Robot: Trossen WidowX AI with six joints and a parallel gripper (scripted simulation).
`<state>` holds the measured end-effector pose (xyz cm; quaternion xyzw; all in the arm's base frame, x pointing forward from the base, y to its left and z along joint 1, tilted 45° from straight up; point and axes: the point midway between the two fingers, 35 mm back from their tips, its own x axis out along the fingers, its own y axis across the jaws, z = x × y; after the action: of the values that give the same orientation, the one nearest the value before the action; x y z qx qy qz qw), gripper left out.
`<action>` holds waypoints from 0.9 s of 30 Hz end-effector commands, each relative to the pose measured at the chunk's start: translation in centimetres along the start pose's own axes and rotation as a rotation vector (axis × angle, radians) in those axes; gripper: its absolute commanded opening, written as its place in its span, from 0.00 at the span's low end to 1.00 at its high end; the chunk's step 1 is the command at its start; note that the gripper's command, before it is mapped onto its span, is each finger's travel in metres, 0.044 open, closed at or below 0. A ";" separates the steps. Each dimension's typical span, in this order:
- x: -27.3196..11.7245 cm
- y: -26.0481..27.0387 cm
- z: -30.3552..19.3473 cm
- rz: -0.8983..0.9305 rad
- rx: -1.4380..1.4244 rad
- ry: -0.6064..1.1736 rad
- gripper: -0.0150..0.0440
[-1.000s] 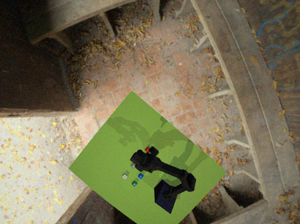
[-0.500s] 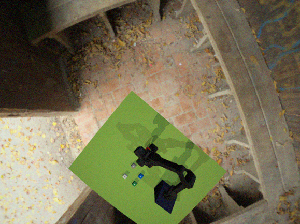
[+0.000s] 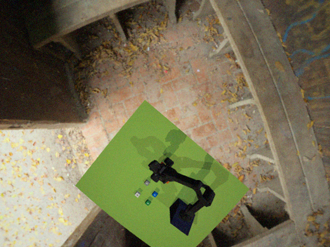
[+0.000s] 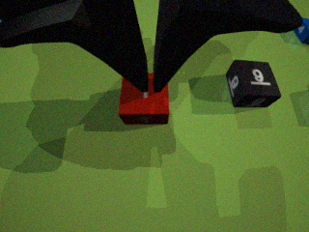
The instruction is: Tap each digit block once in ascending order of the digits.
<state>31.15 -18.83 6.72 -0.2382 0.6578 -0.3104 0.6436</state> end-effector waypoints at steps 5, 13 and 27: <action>-0.8 0.1 0.0 0.002 -0.004 0.000 0.29; -5.0 0.3 0.2 0.009 -0.006 0.002 0.29; -11.2 3.6 -4.7 0.015 -0.009 0.004 0.29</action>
<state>29.51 -9.45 12.93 -0.2328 0.6584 -0.3096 0.6453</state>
